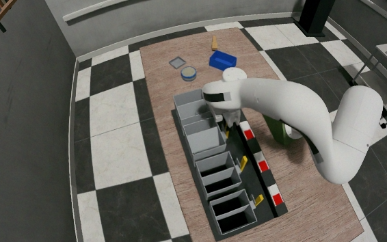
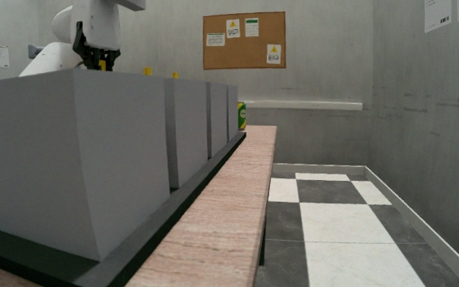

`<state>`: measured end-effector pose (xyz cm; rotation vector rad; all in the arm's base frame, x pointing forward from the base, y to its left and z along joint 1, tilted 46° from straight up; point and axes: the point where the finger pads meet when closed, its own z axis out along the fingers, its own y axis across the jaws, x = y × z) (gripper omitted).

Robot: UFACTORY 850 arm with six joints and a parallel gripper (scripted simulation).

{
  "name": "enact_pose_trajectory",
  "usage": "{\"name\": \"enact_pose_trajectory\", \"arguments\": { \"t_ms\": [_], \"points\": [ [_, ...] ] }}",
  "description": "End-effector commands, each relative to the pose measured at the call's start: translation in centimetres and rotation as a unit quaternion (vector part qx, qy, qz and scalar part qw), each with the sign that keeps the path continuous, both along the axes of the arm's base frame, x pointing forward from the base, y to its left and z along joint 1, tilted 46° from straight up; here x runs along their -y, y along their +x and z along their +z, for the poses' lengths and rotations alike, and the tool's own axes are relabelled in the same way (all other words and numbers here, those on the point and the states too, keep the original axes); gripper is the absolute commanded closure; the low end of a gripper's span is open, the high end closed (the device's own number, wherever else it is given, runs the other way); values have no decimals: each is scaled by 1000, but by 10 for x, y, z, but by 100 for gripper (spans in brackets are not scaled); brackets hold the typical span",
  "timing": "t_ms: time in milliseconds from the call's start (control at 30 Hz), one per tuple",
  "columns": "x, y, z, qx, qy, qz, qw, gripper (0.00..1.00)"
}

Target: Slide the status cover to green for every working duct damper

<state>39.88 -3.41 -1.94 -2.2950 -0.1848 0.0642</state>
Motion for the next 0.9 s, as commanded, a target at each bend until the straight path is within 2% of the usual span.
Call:
{"name": "enact_pose_trajectory", "arguments": {
  "t_ms": [0,67,100,167,200,667,867],
  "points": [
    [1,1,1,1,0,0,1000,69],
    [1,1,1,1,0,0,1000,69],
    [1,1,1,1,0,0,1000,65],
    [1,1,1,1,0,0,1000,65],
    [1,1,1,1,0,0,1000,61],
    [2,1,1,1,0,0,1000,61],
    [8,2,7,1,0,0,1000,61]
  ]
}}
